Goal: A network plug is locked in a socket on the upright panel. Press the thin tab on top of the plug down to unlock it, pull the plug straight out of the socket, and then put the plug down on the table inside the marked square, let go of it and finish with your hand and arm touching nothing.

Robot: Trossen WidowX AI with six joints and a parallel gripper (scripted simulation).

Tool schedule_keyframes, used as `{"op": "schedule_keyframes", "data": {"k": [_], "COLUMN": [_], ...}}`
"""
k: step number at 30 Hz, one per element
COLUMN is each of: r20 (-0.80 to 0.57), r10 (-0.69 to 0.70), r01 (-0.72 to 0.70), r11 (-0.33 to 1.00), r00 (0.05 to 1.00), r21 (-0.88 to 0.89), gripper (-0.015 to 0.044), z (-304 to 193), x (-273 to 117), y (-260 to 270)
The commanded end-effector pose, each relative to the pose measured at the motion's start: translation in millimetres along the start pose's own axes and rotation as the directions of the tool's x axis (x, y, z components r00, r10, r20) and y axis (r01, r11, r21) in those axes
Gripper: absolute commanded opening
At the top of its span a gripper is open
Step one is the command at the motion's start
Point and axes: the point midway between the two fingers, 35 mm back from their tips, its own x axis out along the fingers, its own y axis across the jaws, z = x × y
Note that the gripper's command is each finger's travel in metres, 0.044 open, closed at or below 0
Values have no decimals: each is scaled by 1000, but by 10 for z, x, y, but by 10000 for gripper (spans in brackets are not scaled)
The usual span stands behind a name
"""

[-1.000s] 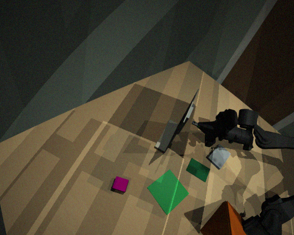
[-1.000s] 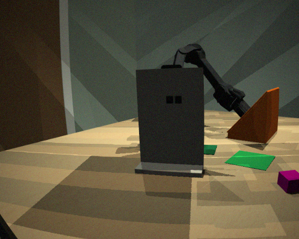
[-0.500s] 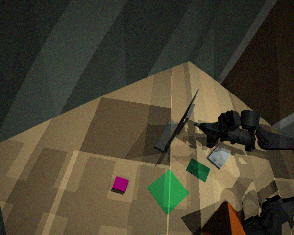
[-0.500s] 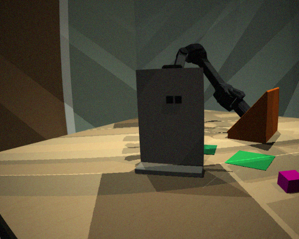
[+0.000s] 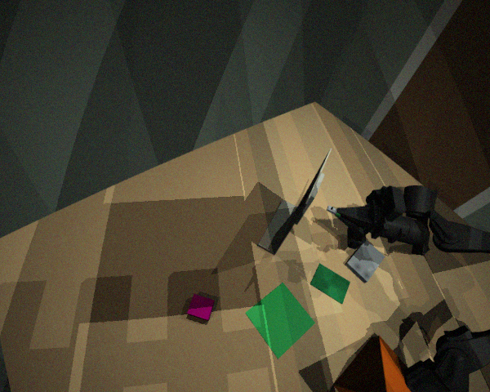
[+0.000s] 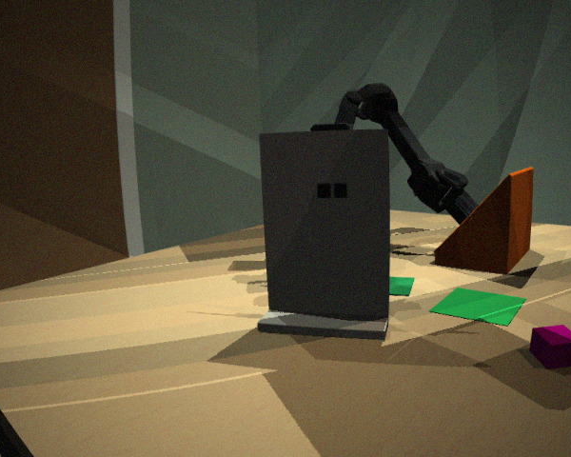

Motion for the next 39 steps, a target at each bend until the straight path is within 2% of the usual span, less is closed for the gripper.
{"op": "schedule_keyframes", "data": {"k": [1, 18, 34, 39], "r20": [1, -1, 0, -5], "r10": [4, 0, 5, -4], "r01": [-4, 0, -5, 4], "r11": [1000, 1000, 1000, 1000], "r00": [1000, 1000, 1000, 1000], "r21": [-4, 0, -1, 10], "gripper": [0, 0, 0, 0], "z": [-7, -31, -64, -82], "x": [-36, -96, -304, -289], "y": [9, 5, 585, 594]}}
